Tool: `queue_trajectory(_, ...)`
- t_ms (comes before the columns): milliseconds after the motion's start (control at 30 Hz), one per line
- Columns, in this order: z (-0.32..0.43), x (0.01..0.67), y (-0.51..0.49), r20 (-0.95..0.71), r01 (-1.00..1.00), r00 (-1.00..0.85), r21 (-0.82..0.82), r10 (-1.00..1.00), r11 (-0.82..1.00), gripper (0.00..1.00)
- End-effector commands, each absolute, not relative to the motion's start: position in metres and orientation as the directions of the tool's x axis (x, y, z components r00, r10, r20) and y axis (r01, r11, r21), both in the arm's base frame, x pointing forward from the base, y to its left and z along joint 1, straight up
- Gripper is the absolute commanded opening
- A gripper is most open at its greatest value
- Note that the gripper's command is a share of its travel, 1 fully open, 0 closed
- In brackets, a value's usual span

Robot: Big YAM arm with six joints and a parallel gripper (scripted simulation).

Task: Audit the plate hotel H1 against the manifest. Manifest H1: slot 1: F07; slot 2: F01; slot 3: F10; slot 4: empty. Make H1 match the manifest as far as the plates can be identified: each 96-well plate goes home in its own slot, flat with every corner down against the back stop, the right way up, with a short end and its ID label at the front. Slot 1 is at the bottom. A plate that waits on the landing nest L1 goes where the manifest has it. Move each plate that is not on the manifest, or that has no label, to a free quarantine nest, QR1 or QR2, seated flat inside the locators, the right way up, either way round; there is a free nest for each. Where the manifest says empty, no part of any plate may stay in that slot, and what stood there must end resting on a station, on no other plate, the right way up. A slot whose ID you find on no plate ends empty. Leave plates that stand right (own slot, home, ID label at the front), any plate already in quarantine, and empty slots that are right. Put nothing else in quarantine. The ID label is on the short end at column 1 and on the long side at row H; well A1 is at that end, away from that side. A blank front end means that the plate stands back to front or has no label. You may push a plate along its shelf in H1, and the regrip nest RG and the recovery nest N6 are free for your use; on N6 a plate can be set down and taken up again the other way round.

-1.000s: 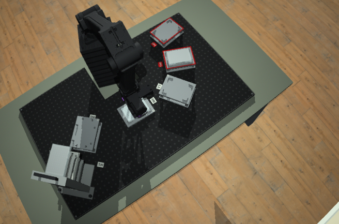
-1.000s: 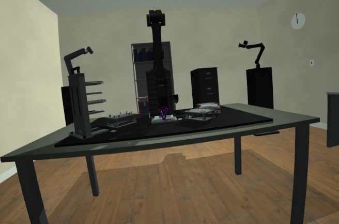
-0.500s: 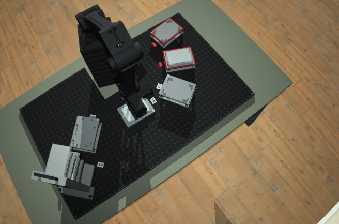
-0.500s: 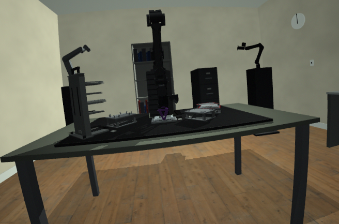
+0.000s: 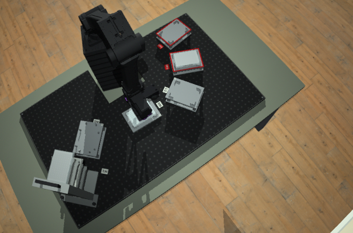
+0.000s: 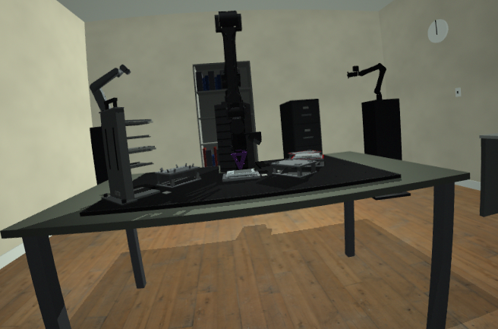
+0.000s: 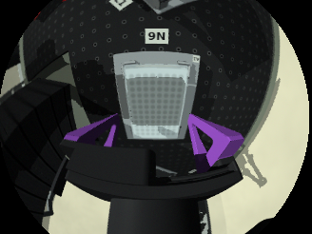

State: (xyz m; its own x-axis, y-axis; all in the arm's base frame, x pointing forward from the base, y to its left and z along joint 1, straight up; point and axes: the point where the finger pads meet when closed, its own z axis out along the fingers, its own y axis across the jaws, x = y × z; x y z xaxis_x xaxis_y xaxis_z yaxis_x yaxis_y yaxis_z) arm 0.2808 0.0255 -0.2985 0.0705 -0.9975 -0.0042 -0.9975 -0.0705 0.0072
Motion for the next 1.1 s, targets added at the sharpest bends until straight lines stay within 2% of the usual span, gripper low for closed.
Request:
queue_trajectory(0,-0.279,0.285,0.023,-0.007,-0.997,0.074,-0.003,-0.997,-0.074,1.0)
queue_trajectory(333,-0.254,0.286,0.023,-0.007,-0.997,0.074,-0.006,-0.997,-0.074,1.0)
queue_trajectory(1067,-0.254,0.291,0.027,-0.016,-0.943,-0.331,-0.018,-0.943,0.331,1.0)
